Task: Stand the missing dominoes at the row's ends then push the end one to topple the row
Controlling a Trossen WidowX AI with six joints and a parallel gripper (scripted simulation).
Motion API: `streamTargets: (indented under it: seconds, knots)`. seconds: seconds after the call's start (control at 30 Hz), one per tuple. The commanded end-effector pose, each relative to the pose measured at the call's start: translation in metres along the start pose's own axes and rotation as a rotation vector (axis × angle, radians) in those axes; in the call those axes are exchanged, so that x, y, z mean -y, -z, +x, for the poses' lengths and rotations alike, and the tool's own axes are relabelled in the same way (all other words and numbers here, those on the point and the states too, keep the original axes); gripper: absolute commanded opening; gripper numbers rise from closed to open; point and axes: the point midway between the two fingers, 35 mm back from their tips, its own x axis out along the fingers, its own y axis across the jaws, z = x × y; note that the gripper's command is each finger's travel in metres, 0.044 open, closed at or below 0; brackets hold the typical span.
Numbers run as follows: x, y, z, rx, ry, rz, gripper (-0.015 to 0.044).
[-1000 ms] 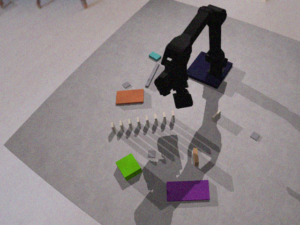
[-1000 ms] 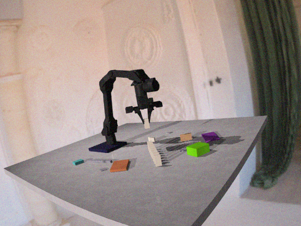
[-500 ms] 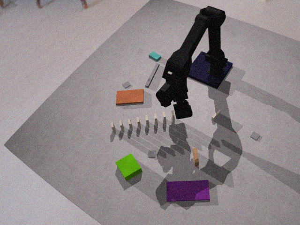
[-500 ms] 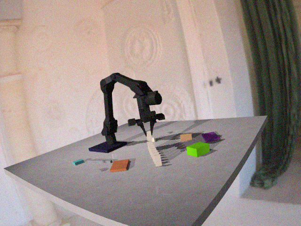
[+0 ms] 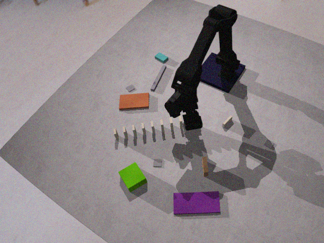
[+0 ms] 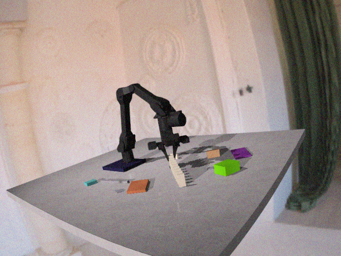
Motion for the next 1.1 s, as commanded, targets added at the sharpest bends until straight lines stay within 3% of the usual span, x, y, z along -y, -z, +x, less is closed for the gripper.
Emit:
streamTargets:
  seconds: [0.0, 0.1, 0.53, 0.67, 0.93, 1.07]
  knots:
    - [0.0, 0.001, 0.002, -0.002, -0.001, -0.006, 0.0107]
    - [0.0, 0.001, 0.002, -0.002, -0.001, -0.006, 0.0107]
    - [0.0, 0.001, 0.002, -0.002, -0.001, -0.006, 0.044]
    - [-0.002, -0.001, -0.008, -0.002, -0.001, -0.005, 0.044]
    - [-0.001, -0.002, -0.119, -0.001, 0.0, 0.0, 0.044]
    - [0.0, 0.0, -0.129, -0.001, 0.0, 0.0, 0.044]
